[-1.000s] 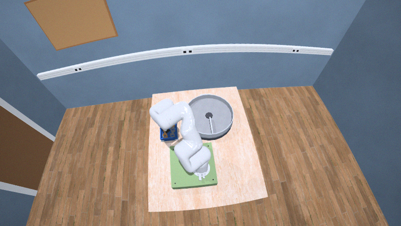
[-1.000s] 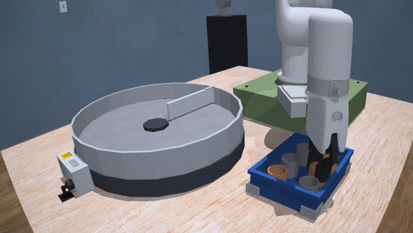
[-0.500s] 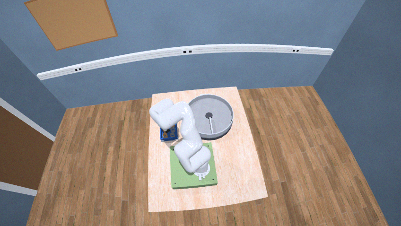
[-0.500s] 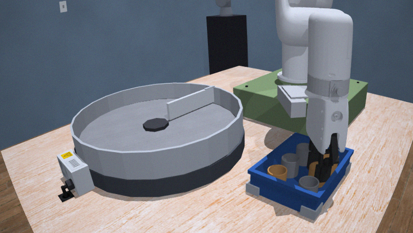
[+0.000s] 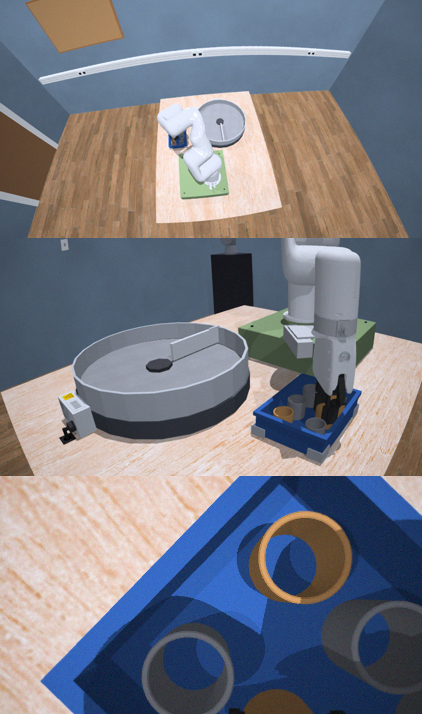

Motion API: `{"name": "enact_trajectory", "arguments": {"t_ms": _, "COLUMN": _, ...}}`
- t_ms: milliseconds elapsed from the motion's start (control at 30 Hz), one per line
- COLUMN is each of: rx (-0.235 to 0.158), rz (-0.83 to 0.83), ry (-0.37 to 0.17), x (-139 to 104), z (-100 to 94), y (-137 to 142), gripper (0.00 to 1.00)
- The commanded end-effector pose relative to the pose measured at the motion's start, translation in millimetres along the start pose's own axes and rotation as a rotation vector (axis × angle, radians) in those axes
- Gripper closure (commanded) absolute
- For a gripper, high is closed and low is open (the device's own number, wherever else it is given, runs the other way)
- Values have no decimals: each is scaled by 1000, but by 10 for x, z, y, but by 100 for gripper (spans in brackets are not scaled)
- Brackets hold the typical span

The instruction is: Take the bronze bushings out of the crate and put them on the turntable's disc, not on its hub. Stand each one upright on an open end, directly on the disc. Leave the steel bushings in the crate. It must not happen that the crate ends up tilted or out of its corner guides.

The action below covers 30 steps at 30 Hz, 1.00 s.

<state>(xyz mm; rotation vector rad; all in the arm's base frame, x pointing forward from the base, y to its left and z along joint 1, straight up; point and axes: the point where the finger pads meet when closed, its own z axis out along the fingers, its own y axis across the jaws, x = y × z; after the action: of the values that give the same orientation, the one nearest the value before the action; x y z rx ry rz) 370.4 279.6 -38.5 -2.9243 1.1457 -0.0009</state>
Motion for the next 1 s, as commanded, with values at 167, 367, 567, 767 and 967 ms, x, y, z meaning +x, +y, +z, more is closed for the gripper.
{"name": "enact_trajectory", "arguments": {"t_ms": 167, "rx": 3, "rz": 0, "ry": 1, "x": 2, "z": -11, "y": -13, "gripper": 100}}
{"name": "enact_trajectory", "arguments": {"t_ms": 367, "rx": 3, "rz": 0, "ry": 1, "x": 2, "z": -11, "y": -13, "gripper": 100}}
{"name": "enact_trajectory", "arguments": {"t_ms": 567, "rx": 3, "rz": 0, "ry": 1, "x": 2, "z": -23, "y": -13, "gripper": 100}}
{"name": "enact_trajectory", "arguments": {"t_ms": 767, "rx": 3, "rz": 0, "ry": 1, "x": 2, "z": -109, "y": -12, "gripper": 100}}
{"name": "enact_trajectory", "arguments": {"t_ms": 967, "rx": 3, "rz": 0, "ry": 1, "x": 1, "z": -303, "y": -11, "gripper": 100}}
